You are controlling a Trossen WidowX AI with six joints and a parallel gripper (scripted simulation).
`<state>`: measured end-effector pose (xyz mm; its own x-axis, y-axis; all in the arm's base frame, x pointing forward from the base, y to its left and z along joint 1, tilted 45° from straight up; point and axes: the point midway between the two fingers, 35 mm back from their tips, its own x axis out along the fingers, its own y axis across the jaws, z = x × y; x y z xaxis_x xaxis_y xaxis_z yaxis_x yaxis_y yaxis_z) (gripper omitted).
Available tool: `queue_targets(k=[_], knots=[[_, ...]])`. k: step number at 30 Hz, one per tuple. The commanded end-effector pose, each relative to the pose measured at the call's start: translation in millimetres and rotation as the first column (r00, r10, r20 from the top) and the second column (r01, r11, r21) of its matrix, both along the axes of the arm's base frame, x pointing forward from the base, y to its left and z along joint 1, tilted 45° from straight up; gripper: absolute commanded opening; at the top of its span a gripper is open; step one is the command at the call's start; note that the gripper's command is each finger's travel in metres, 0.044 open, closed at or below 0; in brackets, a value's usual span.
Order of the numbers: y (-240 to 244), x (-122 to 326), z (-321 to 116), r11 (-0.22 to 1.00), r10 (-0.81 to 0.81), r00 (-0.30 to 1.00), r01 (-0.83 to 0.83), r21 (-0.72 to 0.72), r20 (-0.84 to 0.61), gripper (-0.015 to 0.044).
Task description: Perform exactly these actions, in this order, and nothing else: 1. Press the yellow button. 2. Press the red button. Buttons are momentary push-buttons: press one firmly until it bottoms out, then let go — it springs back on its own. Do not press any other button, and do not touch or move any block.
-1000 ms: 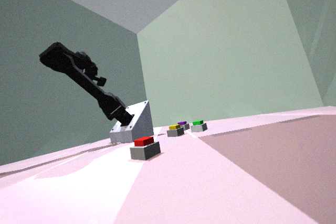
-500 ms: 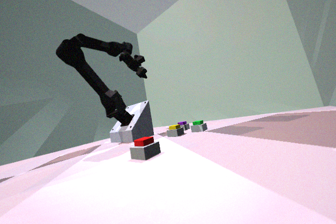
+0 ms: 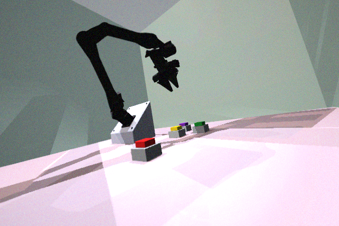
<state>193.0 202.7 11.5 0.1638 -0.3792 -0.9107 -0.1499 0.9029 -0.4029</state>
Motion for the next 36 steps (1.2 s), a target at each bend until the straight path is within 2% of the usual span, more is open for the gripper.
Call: queue_targets(k=[1, 5, 9, 15, 23, 24, 36], knots=[[-57.4, 26.9, 1.9, 0.978, -0.104, 0.995, 0.104, -0.179, 0.005, 0.0400], [-117.1, 43.8, 7.8, 0.916, -0.205, 0.979, 0.191, -0.352, -0.003, 0.0400], [-119.9, 44.4, 8.2, 0.913, -0.210, 0.978, 0.194, -0.360, -0.004, 0.0400], [-161.7, 45.6, -33.9, 0.912, -0.210, 0.978, 0.195, -0.361, -0.003, 0.0242], [-163.5, 45.4, -35.5, 0.912, -0.210, 0.978, 0.195, -0.361, -0.002, 0.0032], [-163.5, 45.4, -35.5, 0.912, -0.210, 0.978, 0.195, -0.361, -0.002, 0.0020], [-168.6, 45.8, -40.9, 0.912, -0.210, 0.978, 0.195, -0.361, -0.002, 0.0020]])
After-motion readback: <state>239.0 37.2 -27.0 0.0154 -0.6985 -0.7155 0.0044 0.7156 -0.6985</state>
